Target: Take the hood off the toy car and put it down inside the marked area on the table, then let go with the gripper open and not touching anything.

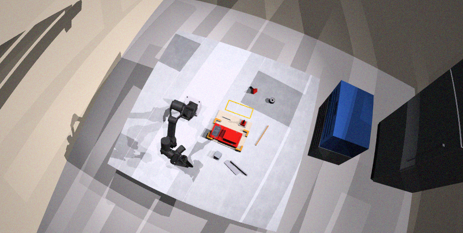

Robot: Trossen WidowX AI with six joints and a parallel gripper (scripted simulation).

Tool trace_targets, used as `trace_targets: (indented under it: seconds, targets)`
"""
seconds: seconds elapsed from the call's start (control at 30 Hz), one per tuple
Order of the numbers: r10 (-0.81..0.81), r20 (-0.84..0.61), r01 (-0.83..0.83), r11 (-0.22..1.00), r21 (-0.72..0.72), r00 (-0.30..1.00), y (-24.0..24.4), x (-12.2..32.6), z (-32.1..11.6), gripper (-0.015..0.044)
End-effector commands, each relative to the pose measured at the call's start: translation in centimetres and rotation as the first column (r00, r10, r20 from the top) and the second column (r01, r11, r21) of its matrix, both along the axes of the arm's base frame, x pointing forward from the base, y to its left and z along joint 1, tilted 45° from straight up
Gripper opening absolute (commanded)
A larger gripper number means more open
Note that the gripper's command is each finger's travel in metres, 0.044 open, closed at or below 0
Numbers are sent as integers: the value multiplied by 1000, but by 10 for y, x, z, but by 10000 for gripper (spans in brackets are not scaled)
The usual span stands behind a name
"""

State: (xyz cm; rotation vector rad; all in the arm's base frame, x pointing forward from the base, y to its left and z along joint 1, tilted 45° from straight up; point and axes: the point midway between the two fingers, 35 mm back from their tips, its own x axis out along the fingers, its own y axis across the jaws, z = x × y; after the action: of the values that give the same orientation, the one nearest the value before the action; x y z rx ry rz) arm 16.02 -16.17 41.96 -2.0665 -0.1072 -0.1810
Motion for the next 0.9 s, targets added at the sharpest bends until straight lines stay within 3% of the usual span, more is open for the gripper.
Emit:
trace_targets:
  seconds: [0.0, 0.17, 0.33, 0.6, 0.87]
  targets:
    - [3, 4, -3, 1000, 10, 1000, -1, 1, 1, 440]
    - [66, 100, -91, 958, 272, 993, -17, 21, 11, 440]
    - [91, 183, -179, 815, 552, 979, -38, 51, 14, 440]
    - [48, 209, -210, 409, 888, 977, -66, 115, -11, 440]
    - [-19, 70, -71, -46, 996, 997, -68, 184, -68, 440]
